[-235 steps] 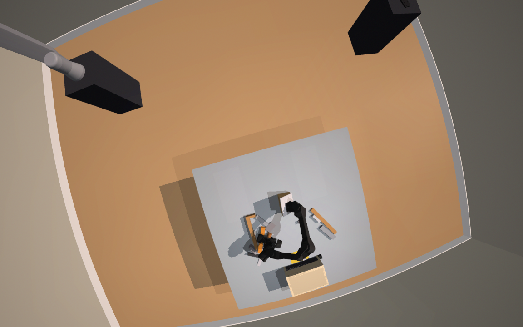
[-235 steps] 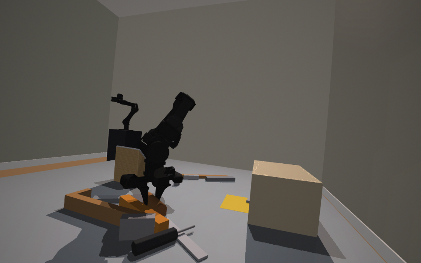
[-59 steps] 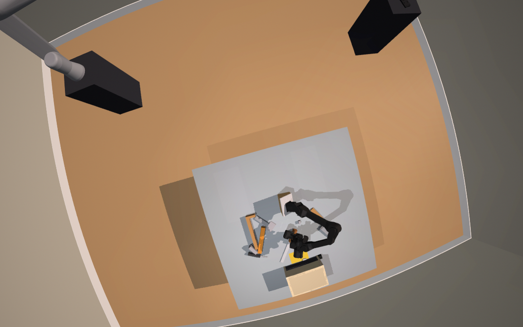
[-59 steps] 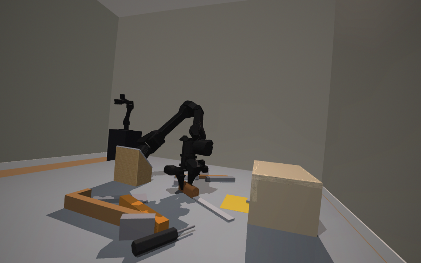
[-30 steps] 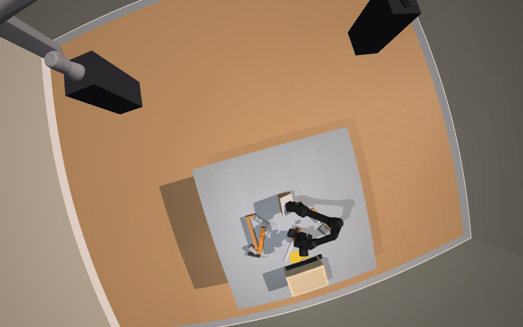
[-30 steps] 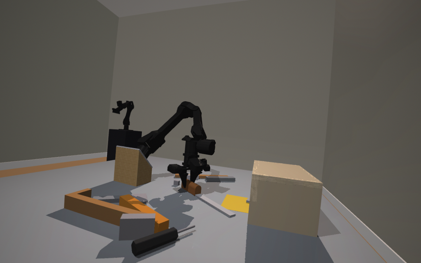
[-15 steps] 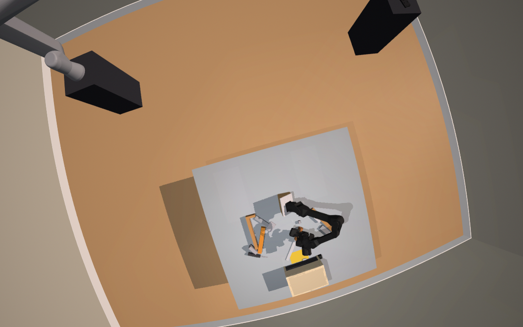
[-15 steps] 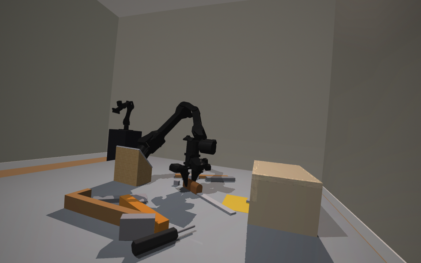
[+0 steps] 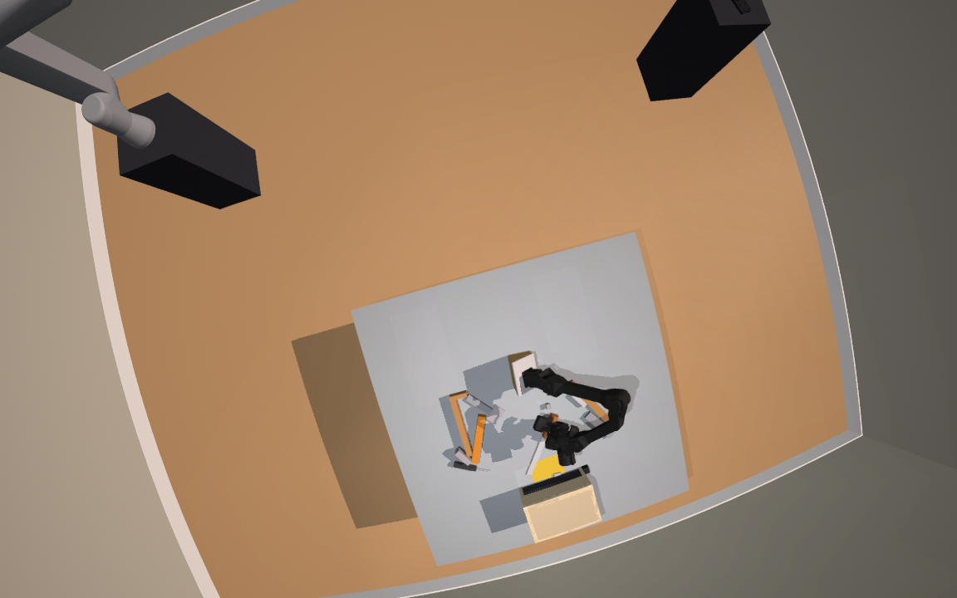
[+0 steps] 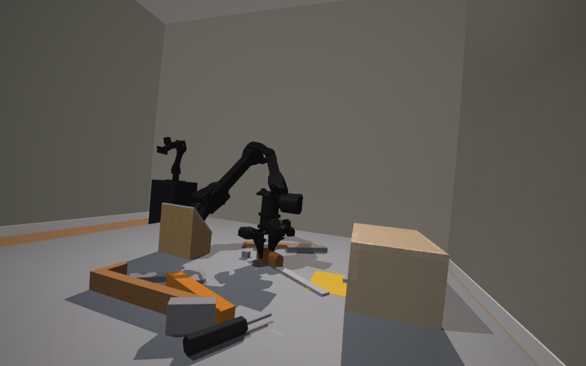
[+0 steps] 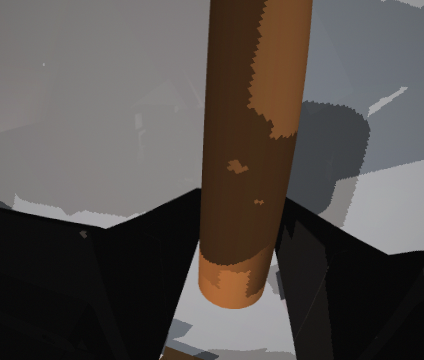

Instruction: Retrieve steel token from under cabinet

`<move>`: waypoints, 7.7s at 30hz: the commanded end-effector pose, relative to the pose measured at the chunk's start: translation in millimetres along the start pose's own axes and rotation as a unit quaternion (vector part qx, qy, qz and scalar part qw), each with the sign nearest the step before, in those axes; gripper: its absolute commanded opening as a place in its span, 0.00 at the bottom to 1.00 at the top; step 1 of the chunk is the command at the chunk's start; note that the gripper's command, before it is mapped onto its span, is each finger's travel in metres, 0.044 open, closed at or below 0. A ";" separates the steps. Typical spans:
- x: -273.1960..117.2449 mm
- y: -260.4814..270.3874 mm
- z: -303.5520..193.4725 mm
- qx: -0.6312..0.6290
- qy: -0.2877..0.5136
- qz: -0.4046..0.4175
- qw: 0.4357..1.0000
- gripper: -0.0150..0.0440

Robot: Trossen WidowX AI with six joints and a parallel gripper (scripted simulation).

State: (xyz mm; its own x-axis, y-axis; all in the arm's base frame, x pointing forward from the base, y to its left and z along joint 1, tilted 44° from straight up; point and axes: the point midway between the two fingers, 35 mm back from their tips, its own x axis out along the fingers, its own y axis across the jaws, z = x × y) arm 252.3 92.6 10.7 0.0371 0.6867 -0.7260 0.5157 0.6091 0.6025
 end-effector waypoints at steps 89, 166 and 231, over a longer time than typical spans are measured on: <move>-1.7 89.8 -74.4 0.000 0.001 0.005 1.000 0.25; -3.4 138.5 -111.1 -0.041 0.002 0.008 0.999 0.25; -0.2 136.6 -99.1 -0.056 0.000 0.008 0.998 0.51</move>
State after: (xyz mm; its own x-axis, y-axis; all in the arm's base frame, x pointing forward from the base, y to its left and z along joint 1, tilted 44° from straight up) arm 238.0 215.0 125.8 0.0459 0.6973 -0.7153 0.4170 0.6374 0.6480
